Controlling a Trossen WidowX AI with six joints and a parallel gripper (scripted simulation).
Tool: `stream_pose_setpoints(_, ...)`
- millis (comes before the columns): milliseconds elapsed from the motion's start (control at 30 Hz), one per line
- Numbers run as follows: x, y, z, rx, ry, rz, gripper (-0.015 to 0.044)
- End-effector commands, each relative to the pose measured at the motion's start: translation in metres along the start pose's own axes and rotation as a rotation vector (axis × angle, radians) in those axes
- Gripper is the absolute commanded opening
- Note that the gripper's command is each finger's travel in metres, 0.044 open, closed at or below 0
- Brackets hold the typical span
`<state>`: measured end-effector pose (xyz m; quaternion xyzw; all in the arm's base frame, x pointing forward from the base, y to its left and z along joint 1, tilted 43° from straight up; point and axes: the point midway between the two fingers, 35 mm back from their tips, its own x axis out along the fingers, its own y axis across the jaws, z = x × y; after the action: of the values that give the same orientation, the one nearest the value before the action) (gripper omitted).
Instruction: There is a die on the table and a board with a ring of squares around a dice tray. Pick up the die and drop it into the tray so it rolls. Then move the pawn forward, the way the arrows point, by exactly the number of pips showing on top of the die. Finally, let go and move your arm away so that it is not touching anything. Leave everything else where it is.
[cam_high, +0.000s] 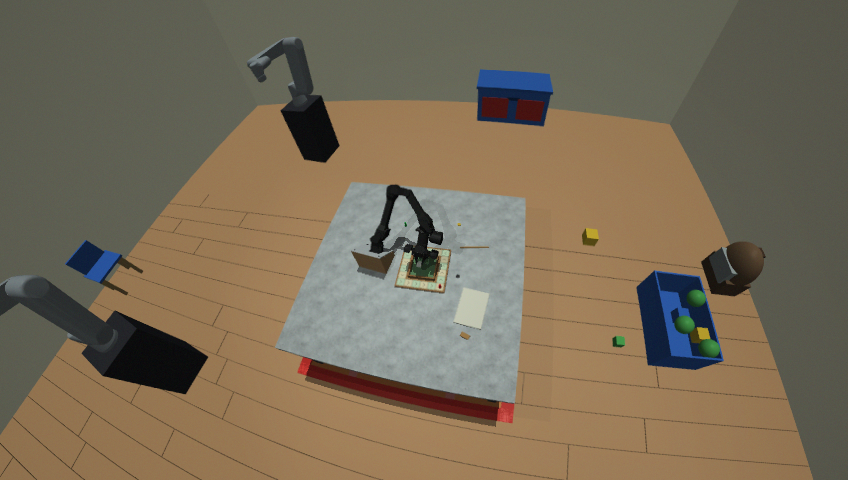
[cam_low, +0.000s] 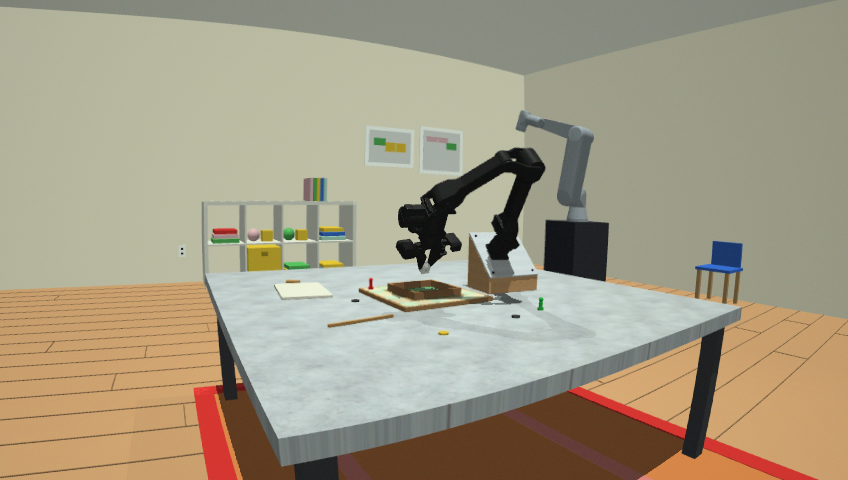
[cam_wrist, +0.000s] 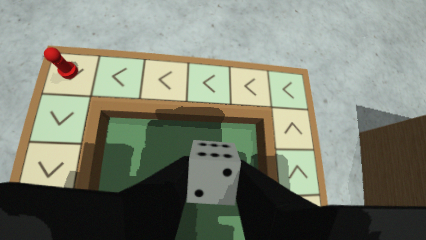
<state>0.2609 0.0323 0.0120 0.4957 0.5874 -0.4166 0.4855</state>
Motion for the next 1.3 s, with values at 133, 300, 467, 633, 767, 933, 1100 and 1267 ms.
stream_pose_setpoints(133, 0.000, -0.001, -0.001, 0.032, -0.250, 0.081, 0.0000)
stream_pose_setpoints(300, -0.003, 0.000, -0.001, 0.040, -0.291, 0.103, 0.0000)
stream_pose_setpoints(467, -0.048, 0.007, -0.005, 0.040, -0.292, 0.104, 0.0000)
stream_pose_setpoints(633, -0.048, 0.005, -0.005, 0.040, -0.292, 0.104, 0.0000)
stream_pose_setpoints(767, -0.048, 0.005, -0.005, 0.040, -0.292, 0.104, 0.0000)
stream_pose_setpoints(933, -0.049, 0.005, -0.006, 0.040, -0.292, 0.104, 0.0000)
stream_pose_setpoints(1100, -0.047, 0.005, -0.006, 0.039, -0.288, 0.101, 0.0000)
stream_pose_setpoints(1267, -0.047, 0.005, -0.006, 0.039, -0.288, 0.101, 0.0026)
